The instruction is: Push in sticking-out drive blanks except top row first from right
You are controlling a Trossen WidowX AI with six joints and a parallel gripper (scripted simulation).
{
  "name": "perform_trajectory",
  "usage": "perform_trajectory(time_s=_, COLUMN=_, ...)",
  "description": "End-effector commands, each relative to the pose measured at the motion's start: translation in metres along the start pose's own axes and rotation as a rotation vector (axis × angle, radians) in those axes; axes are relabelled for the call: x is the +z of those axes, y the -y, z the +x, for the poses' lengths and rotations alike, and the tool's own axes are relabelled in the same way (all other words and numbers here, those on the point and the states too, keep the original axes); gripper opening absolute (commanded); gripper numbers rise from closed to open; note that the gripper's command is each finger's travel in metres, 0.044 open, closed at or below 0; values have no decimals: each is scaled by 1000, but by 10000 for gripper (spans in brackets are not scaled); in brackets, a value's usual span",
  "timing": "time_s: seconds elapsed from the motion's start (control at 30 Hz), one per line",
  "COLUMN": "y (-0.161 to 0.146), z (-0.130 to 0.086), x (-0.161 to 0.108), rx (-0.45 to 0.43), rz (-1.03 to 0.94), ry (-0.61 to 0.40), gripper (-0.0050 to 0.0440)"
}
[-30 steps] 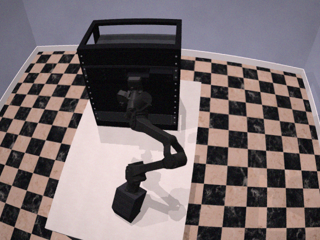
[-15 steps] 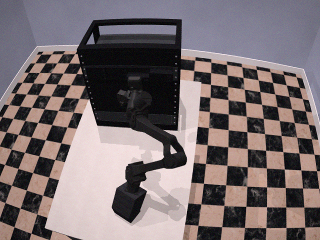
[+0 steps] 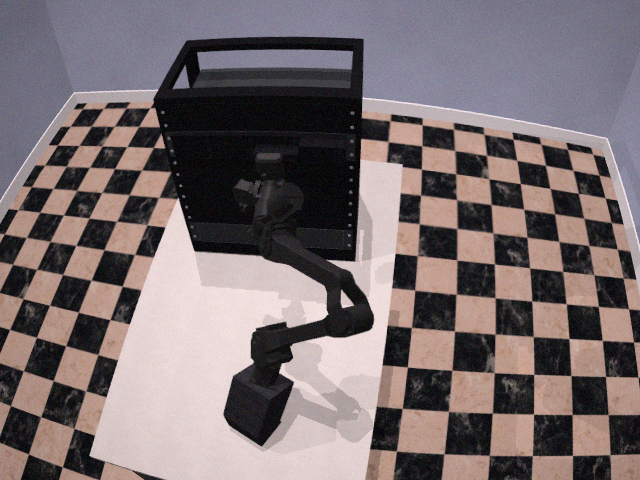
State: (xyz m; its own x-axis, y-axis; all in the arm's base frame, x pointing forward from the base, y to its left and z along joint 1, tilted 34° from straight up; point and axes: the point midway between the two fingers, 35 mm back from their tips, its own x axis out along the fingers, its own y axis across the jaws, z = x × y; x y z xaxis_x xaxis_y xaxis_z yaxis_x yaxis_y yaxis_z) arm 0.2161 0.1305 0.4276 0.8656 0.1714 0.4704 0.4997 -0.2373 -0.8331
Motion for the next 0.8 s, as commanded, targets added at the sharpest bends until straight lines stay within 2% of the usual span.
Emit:
perform_trajectory(time_s=0.0, y=11, z=2, x=-7, rx=-25, rz=19, ry=-15, gripper=0)
perform_trajectory(time_s=0.77, y=13, z=5, x=-8, rx=-25, rz=19, ry=-15, gripper=0)
